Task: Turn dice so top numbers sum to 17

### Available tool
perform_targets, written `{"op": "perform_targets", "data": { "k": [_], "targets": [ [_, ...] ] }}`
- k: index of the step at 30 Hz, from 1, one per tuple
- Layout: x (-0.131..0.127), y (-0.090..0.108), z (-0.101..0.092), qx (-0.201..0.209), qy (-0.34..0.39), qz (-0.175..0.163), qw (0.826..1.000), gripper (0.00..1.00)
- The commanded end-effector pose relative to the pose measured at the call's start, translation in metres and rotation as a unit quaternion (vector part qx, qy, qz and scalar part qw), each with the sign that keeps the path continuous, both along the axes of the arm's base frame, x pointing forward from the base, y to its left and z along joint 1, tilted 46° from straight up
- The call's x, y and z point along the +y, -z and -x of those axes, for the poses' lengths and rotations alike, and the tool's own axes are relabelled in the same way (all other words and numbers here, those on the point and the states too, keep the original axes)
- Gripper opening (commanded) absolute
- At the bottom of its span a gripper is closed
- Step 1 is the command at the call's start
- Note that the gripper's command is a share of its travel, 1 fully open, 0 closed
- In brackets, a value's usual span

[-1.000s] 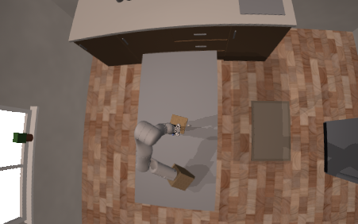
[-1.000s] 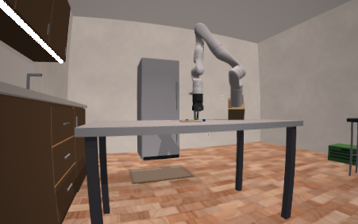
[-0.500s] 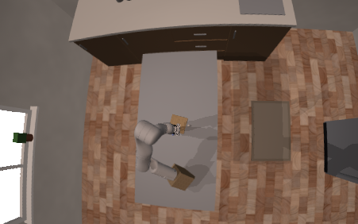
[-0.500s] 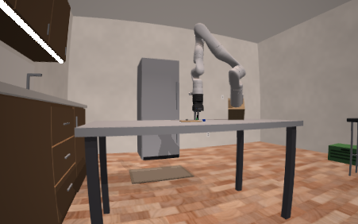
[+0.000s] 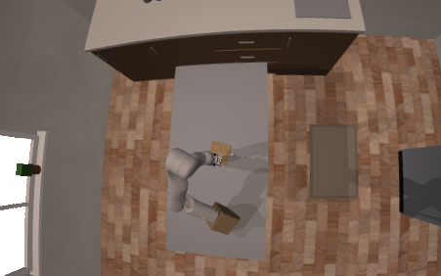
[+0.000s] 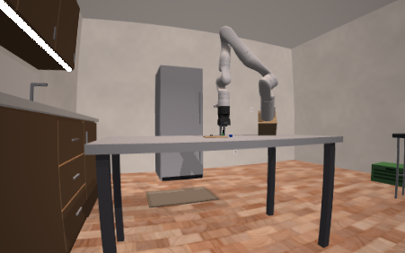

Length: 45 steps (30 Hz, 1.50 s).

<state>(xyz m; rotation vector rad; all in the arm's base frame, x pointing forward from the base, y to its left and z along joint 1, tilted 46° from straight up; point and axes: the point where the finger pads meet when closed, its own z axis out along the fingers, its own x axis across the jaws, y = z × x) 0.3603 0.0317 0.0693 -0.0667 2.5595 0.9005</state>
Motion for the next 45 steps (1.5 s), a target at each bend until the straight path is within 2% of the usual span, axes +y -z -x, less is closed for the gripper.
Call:
{"op": "perform_targets", "data": {
  "k": [1, 45],
  "targets": [
    [-0.0004, -0.0001, -0.0001, 0.000, 0.000, 0.000, 1.000, 0.34],
    [0.0020, 0.0026, -0.0016, 0.000, 0.000, 0.000, 1.000, 0.34]
  ]
}}
